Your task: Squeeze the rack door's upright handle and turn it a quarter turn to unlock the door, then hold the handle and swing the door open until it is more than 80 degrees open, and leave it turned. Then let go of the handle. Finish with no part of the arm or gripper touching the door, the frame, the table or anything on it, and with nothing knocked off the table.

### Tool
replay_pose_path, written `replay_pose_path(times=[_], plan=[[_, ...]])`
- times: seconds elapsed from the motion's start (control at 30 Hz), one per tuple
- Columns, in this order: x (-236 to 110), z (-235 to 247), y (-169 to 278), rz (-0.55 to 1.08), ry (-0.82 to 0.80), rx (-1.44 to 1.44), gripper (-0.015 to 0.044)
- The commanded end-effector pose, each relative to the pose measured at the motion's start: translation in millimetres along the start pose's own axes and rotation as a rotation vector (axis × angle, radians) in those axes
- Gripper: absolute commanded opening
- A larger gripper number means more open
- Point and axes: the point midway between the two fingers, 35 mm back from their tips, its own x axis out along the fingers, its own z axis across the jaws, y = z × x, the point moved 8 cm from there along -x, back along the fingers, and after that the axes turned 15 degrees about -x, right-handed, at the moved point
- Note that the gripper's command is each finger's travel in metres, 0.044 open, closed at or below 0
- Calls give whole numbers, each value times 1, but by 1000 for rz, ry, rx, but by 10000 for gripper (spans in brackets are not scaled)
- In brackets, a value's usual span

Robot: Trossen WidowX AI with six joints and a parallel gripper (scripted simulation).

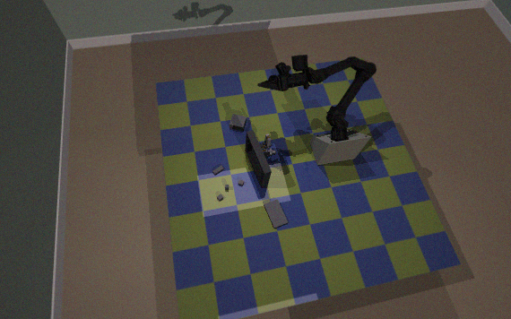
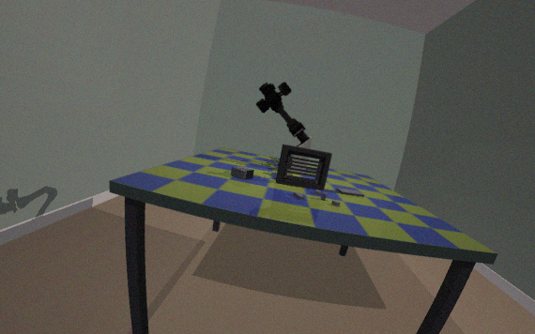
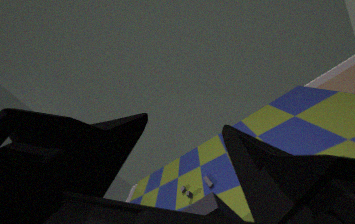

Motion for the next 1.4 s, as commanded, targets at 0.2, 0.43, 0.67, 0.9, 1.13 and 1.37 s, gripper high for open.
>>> replay_pose_path(times=[0.2,0.43,0.67,0.9,1.13,1.37], plan=[[18,4,15,169,12,9,282],[37,9,35,383,30,-2,282],[51,16,56,592,51,-37,282],[62,23,76,795,72,-98,282],[70,31,95,983,95,-177,282],[75,38,112,1159,116,-283,282]])
